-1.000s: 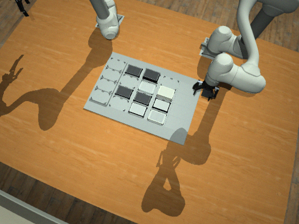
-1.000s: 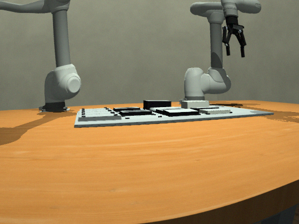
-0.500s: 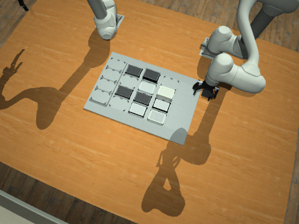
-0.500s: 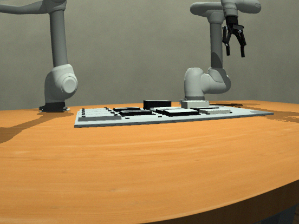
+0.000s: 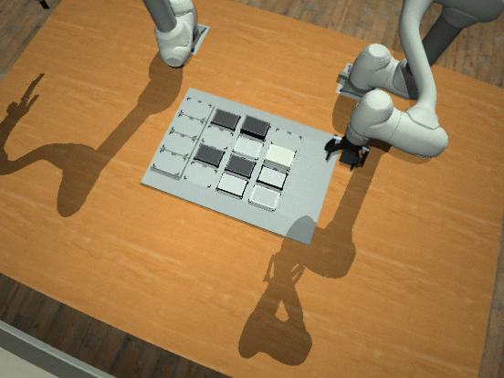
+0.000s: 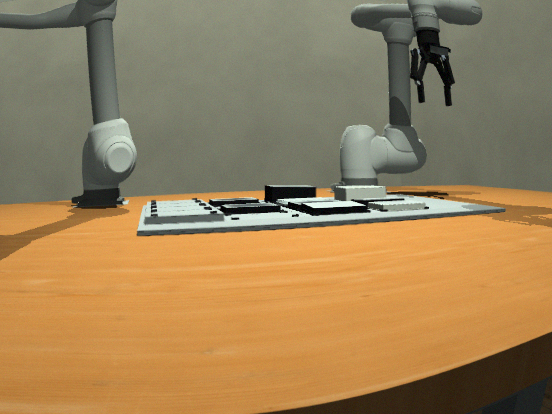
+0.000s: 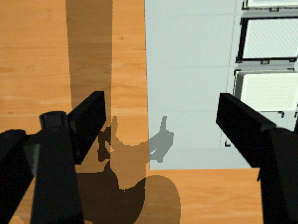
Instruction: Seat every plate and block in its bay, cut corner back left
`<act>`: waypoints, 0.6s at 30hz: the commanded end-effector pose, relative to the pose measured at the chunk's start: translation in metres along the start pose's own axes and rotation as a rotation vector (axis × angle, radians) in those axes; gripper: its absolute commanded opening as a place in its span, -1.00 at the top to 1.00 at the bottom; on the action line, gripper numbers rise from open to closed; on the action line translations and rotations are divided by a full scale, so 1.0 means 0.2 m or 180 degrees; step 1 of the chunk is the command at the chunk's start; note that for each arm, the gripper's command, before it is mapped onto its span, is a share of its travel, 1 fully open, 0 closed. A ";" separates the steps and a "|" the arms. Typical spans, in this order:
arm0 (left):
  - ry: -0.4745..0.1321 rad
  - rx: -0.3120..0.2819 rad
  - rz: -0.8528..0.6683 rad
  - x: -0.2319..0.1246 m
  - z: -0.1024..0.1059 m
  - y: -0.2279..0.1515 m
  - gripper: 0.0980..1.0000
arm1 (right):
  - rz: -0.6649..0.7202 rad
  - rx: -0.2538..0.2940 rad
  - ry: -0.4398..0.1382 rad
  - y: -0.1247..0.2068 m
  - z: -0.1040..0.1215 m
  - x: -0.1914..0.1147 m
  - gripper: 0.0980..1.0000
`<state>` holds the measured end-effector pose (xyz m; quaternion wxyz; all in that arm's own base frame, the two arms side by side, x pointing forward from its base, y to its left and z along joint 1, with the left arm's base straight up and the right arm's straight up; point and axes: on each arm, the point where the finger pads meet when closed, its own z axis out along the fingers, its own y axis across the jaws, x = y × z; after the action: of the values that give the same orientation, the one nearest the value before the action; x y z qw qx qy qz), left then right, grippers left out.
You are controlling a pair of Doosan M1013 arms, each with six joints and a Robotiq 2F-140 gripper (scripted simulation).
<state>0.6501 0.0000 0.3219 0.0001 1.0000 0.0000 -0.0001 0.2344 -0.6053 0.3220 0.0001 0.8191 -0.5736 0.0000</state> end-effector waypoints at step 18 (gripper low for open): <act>0.0005 0.0002 0.0000 0.00 -0.01 0.00 -0.33 | 0.0556 0.0001 0.0004 0.45 0.00 -0.02 -1.00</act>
<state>0.6501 0.0000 0.3219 0.0001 1.0000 0.0000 -0.0001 0.1625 -0.6289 0.3220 0.0002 0.7795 -0.6264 0.0000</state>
